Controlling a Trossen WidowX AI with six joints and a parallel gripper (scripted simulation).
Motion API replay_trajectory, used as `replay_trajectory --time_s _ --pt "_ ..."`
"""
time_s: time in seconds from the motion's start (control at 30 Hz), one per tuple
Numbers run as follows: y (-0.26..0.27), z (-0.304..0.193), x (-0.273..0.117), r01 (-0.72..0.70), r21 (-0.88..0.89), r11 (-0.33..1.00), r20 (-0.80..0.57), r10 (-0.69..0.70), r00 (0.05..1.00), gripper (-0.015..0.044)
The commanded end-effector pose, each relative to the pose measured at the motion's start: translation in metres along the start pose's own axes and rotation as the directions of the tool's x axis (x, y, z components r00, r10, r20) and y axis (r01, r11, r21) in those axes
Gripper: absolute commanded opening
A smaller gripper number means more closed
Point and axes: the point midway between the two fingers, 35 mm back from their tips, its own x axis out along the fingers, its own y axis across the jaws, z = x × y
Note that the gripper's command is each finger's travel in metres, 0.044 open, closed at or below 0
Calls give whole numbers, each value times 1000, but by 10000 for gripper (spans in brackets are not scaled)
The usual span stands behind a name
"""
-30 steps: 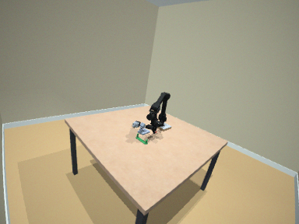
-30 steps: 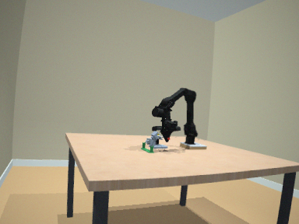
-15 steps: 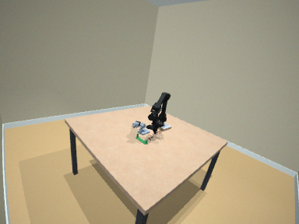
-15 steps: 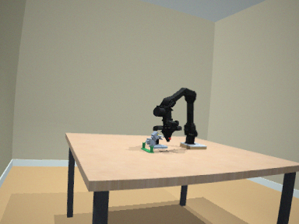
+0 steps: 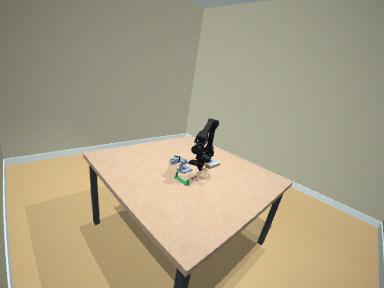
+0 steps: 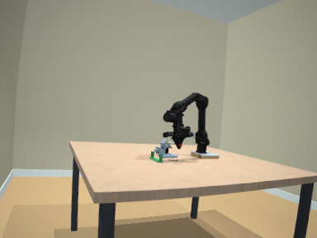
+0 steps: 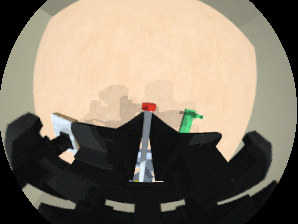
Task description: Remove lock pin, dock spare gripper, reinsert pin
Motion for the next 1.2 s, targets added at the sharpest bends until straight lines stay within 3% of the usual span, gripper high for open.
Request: replay_trajectory --time_s 0.0,0.37,1.17 --pt "0 2 -8 1 -1 1000 0 -1 1000 0" --pt "-2 2 -7 -1 2 1000 0 1 1000 0" --pt "-72 28 -16 13 31 999 2 -13 1000 0"
